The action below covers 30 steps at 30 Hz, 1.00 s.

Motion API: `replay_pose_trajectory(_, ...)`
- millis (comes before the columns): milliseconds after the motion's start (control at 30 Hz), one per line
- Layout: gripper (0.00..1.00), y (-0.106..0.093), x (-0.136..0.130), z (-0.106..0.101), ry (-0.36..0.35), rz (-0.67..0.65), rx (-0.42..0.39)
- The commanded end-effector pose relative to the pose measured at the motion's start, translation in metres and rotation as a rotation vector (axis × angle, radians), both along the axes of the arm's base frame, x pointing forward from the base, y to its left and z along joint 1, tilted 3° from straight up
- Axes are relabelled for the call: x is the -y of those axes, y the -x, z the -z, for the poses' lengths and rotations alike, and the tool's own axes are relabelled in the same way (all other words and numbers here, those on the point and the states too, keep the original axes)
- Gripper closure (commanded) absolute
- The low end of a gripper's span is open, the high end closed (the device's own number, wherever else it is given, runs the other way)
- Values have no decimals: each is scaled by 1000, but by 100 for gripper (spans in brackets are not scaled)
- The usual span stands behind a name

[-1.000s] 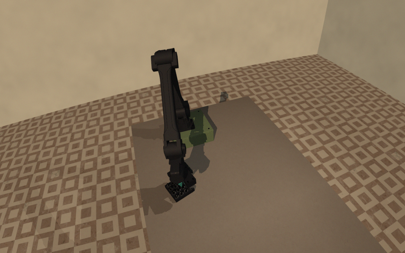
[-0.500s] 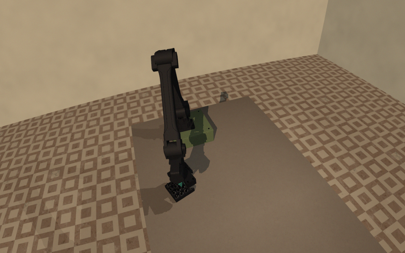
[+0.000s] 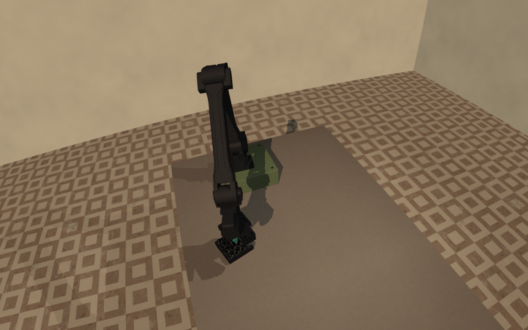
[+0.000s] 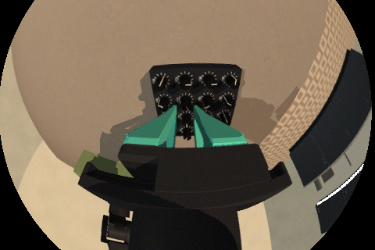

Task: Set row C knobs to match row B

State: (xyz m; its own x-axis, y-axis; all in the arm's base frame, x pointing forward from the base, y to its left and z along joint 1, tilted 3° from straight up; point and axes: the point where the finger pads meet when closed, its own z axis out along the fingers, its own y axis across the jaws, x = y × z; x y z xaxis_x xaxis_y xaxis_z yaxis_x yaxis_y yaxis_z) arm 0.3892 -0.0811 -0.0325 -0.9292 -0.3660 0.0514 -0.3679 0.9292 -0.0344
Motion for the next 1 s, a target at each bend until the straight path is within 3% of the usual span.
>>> replay_pose_trajectory(0,81,-9,7,-1,2,2,28)
replay_pose_trajectory(233,81,-10,10,-11,7,1,53)
replay_pose_trajectory(400,81,-7,10,-2,3,1,31)
replay_pose_trajectory(967,81,-7,10,-3,3,2,33)
